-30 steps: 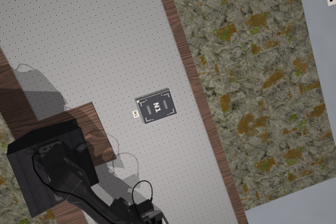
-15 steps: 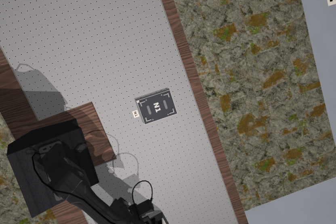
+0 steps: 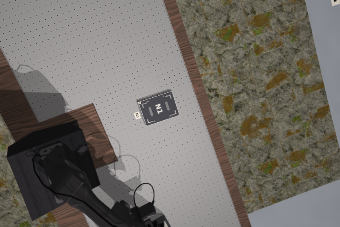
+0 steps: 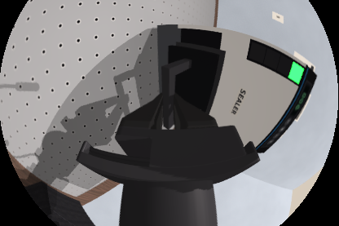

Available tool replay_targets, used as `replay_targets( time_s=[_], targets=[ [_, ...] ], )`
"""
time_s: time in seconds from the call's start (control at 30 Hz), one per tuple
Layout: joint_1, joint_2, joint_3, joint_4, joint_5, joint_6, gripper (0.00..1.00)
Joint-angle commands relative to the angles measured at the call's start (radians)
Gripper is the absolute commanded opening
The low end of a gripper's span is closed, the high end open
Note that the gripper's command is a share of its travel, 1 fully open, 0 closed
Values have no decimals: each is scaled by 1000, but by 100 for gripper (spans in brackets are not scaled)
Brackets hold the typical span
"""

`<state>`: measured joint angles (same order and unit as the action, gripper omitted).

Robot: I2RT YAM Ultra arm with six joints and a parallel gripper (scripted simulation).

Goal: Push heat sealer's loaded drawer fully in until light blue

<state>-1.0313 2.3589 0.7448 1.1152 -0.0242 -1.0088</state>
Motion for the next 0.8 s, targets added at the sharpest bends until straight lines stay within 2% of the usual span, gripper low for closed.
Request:
replay_targets(
  time_s=[0.0, 0.77],
  targets=[
    [-20, -24, 23, -18, -12, -3, 0],
    [-23, -16, 36, -29, -15, -5, 0]
  ],
)
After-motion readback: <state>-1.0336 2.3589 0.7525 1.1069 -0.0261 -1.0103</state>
